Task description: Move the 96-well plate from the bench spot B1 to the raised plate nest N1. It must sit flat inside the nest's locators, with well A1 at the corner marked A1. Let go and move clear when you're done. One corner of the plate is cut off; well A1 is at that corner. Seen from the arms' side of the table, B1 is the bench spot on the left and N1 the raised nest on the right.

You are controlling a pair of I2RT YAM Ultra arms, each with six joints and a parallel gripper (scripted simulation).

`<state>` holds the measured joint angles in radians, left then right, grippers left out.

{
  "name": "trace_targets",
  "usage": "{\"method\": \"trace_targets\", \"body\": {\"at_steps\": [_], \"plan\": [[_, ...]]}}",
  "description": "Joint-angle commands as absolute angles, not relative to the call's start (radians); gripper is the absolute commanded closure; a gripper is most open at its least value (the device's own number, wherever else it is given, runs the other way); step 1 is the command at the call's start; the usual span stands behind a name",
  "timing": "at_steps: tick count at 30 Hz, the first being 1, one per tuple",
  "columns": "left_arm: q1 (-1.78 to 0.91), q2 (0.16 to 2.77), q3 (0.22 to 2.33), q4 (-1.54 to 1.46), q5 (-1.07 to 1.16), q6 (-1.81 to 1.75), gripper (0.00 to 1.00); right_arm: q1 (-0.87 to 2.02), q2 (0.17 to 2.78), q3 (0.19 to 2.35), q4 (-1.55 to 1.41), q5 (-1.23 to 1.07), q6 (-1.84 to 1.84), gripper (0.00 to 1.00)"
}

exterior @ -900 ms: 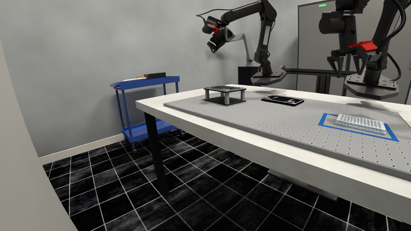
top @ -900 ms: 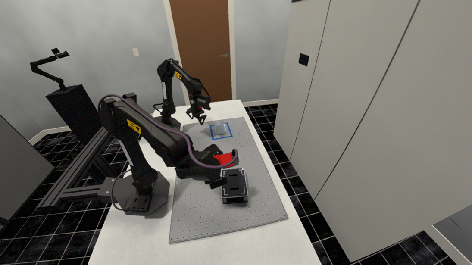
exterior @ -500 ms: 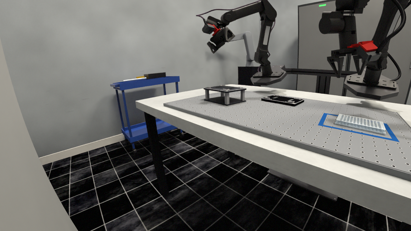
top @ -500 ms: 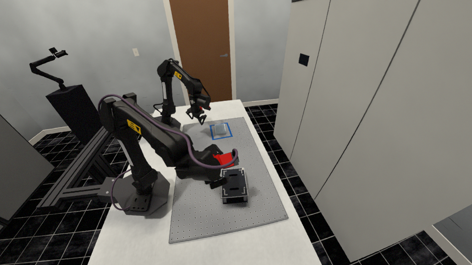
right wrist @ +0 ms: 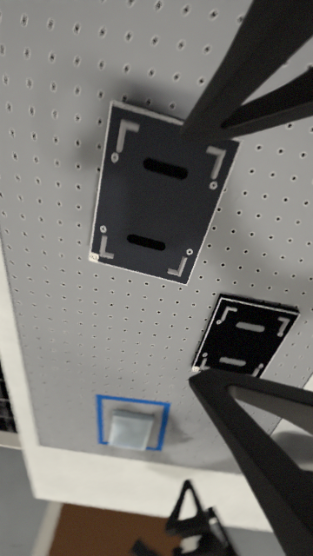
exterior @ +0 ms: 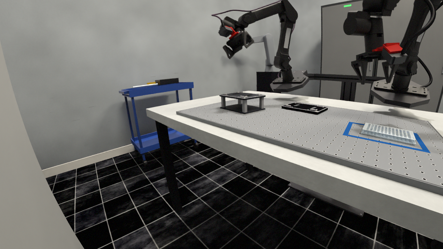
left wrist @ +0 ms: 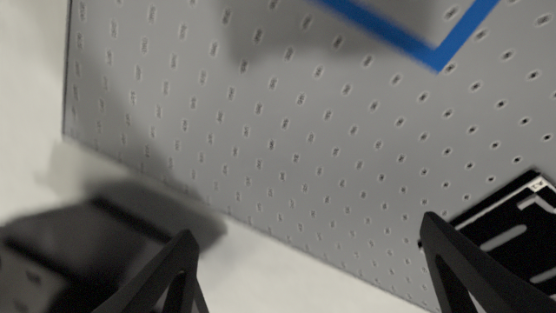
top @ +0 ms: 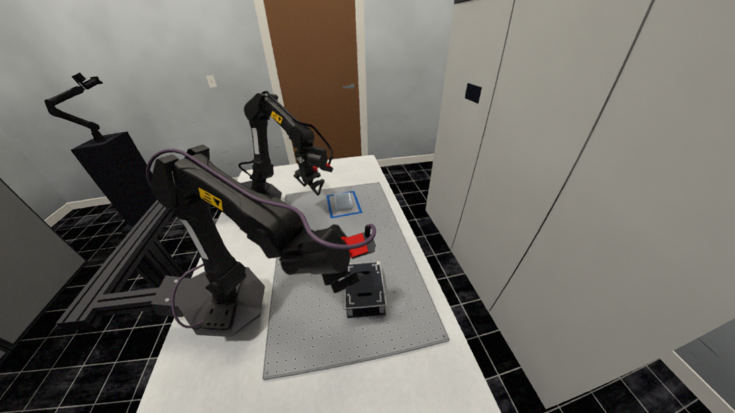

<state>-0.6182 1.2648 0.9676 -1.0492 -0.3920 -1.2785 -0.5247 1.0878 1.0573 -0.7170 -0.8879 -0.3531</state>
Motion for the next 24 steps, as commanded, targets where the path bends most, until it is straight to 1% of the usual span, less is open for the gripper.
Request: {"method": "trace_targets", "body": {"at_steps": [1, 5, 7, 15, 22, 24], "plan": [[-0.598, 1.202, 0.925, -0.897, -0.498, -1.083, 0.0, -0.427, 1.089, 1.021, -0.61, -0.79, -0.379, 0.0], [-0.56, 1.146, 0.855, -0.755, -0.51, -0.912, 0.0, -0.287, 1.087, 0.978, -0.511, -0.683, -0.381, 0.0], [-0.56, 1.146, 0.855, -0.755, -0.51, -0.912, 0.0, -0.287, 1.087, 0.978, -0.511, -0.683, -0.381, 0.0], [-0.446, 1.041, 0.704, -0.434, -0.44, -0.551, 0.0, 0.039, 1.074, 0.867, -0.276, -0.429, -0.392, 0.0], [-0.33, 0.987, 0.591, -0.197, -0.313, -0.31, 0.0, 0.342, 1.056, 0.756, -0.049, -0.167, -0.39, 0.0], [-0.33, 0.987, 0.591, -0.197, -0.313, -0.31, 0.0, 0.342, 1.056, 0.756, -0.049, -0.167, -0.39, 0.0]]}}
